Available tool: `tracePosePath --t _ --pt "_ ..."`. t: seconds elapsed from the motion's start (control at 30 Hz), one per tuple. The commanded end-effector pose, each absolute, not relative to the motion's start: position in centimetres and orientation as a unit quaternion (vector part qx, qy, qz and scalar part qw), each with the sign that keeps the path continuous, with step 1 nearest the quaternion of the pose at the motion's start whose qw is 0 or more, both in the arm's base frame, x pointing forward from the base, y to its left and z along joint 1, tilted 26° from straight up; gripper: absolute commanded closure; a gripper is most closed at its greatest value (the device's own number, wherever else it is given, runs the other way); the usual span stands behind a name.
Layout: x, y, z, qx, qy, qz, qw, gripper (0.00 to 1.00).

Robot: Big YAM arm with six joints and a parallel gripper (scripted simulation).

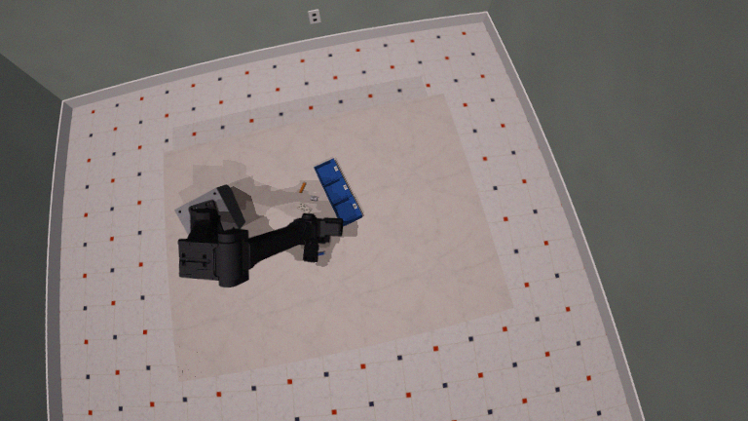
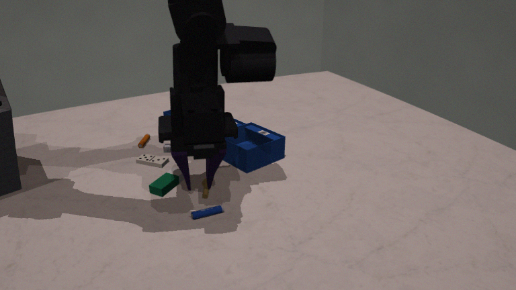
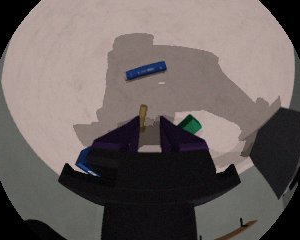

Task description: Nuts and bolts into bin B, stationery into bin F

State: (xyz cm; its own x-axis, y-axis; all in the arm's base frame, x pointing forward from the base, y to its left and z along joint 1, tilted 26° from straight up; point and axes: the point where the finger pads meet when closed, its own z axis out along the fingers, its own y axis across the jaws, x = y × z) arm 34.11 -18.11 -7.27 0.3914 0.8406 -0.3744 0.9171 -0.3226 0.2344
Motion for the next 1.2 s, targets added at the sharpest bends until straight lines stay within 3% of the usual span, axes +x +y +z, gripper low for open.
tracePosePath --t 0.0,1.17 --pt "36.1 -17.8 -6.9 0.798 0.556 -0.082 0.218 0.74" --pt "34.8 -18.8 -7.7 0.804 0.548 -0.088 0.212 0.74"
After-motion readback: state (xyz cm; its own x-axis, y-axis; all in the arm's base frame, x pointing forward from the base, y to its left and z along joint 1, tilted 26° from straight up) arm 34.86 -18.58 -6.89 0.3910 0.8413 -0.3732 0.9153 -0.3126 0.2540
